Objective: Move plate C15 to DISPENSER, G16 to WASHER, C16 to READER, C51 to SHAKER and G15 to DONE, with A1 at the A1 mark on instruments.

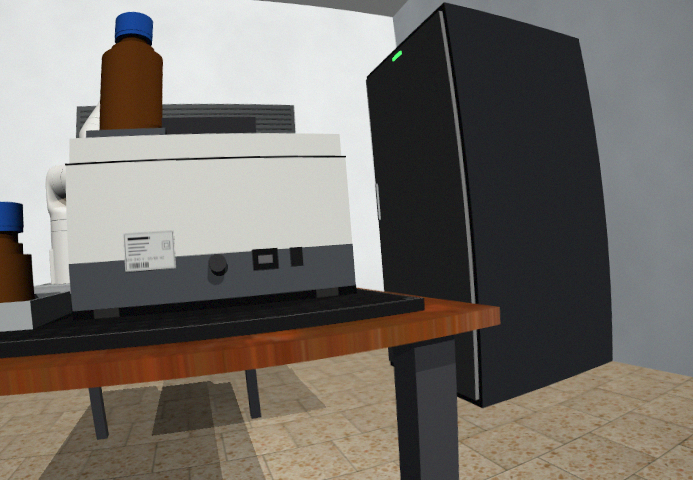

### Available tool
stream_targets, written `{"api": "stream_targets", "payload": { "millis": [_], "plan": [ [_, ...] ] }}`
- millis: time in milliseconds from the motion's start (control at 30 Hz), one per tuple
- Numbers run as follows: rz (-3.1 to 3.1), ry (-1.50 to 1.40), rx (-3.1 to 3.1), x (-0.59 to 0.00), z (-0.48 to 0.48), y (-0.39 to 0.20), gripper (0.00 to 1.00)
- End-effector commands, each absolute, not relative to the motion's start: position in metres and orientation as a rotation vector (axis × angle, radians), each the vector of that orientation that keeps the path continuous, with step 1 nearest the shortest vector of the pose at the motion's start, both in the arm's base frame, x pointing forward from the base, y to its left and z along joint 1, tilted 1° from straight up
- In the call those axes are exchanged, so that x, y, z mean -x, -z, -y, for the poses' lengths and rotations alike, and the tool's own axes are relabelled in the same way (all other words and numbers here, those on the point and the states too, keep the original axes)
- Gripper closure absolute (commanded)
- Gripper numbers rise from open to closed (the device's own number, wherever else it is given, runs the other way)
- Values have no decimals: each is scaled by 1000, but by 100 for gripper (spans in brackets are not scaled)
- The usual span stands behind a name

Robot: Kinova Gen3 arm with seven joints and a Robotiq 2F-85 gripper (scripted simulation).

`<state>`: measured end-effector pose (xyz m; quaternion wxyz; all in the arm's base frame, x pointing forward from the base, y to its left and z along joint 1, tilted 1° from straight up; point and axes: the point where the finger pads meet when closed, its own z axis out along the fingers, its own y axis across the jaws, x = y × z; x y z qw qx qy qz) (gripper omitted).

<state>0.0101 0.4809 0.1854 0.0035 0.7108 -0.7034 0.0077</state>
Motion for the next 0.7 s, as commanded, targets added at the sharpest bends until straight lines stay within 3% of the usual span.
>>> {"api": "stream_targets", "payload": {
  "millis": [0,667],
  "plan": [
    [2206,-22,-2229,-10,-481,-186,0],
    [2206,-23,-2229,-12,-428,-187,0]
  ]
}}
